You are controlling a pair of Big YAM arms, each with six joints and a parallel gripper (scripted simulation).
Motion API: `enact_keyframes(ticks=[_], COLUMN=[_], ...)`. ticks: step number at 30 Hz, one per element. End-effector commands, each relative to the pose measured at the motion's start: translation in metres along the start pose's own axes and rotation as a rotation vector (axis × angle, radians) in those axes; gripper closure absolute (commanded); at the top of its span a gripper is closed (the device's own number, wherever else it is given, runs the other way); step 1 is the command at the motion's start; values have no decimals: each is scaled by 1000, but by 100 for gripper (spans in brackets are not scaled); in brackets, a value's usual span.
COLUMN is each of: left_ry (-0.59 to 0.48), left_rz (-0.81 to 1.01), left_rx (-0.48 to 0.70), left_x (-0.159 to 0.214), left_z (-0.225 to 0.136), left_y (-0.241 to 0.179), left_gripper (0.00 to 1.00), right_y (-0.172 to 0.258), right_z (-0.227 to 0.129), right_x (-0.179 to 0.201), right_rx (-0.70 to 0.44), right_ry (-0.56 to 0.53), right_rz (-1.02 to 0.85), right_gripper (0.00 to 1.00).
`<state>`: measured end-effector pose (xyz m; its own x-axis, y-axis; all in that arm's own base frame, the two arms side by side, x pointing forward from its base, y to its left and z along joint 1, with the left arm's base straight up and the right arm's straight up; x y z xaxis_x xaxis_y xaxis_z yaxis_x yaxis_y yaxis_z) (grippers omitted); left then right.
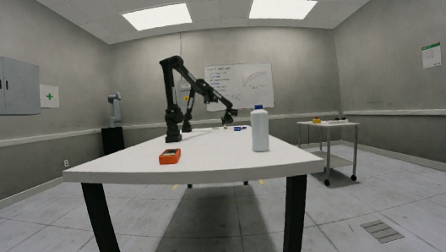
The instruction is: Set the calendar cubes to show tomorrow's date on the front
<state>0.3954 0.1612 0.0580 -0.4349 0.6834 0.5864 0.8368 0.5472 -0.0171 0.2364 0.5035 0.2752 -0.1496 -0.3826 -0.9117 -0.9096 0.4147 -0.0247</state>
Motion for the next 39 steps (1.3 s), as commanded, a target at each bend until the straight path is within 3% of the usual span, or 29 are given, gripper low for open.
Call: enact_keyframes(ticks=[1, 16, 23, 28, 32, 37, 39], left_ry=[-1, 1, 13, 14, 2, 1, 0], left_rz=[-17, -20, 3, 4, -19, -16, -17], left_rx=[-36, -26, 5, 6, -25, -25, -25], left_x=[12, 18, 5, 3, 2, 0, 2], left_z=[-22, -23, 12, 18, 9, 3, 2], left_y=[23, 30, 9, 8, 31, 25, 22], left_gripper=[75, 75, 75, 75, 75, 75, 58], right_y=[-3, -3, -3, -3, -3, -3, -3], right_z=[-6, -6, -6, -6, -6, -6, -6], right_x=[-52, -52, -52, -52, -52, -52, -52], right_rx=[7, 7, 7, 7, 7, 7, 7], right_ry=[-91, -91, -91, -91, -91, -91, -91], right_rz=[11, 11, 11, 11, 11, 11, 11], right_gripper=[0, 0, 0, 0, 0, 0, 0])
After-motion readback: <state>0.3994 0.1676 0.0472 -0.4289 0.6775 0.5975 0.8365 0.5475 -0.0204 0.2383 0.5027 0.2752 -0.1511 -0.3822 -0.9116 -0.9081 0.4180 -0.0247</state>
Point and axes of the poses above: on each arm, the point where the finger pads meet when closed, its own z axis out along the fingers, its own y axis across the jaws, x = y × z, the point moved 6 cm from there along -z, back along the fingers, and after that the axes turned 1 degree about -z, right-handed, at the moved point
